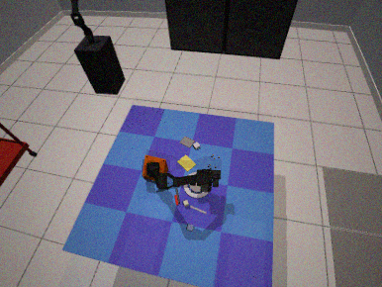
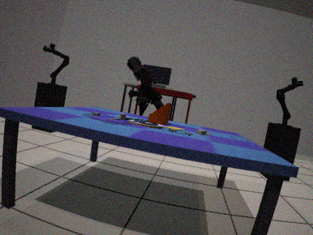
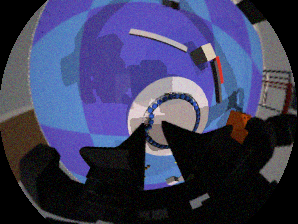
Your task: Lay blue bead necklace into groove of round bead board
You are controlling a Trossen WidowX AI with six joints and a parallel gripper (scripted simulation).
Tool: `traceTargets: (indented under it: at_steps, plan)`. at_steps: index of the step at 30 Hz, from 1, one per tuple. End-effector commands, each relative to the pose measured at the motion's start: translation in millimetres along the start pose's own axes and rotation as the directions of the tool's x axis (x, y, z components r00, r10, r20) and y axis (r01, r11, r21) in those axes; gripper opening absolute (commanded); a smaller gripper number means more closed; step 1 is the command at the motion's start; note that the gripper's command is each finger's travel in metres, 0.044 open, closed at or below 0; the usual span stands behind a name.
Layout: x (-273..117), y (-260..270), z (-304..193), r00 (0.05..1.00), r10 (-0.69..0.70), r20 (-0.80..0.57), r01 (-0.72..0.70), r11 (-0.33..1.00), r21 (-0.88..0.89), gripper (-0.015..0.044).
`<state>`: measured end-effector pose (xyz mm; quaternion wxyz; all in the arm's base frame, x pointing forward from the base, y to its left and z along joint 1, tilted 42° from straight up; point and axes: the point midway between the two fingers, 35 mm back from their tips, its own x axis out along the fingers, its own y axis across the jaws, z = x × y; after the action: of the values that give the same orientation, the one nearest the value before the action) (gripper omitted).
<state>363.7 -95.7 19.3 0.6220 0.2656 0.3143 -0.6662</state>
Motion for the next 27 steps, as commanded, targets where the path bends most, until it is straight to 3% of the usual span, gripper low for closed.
traceTargets:
  at_steps: [1, 27]
  plan:
    - [12.2, -1.6, -0.7, 1.000, -0.006, -0.002, 0.006, 1.000, 0.007, 0.0120]
    - [36.9, -1.8, -0.6, 1.000, -0.006, -0.001, 0.006, 1.000, 0.007, 0.0120]
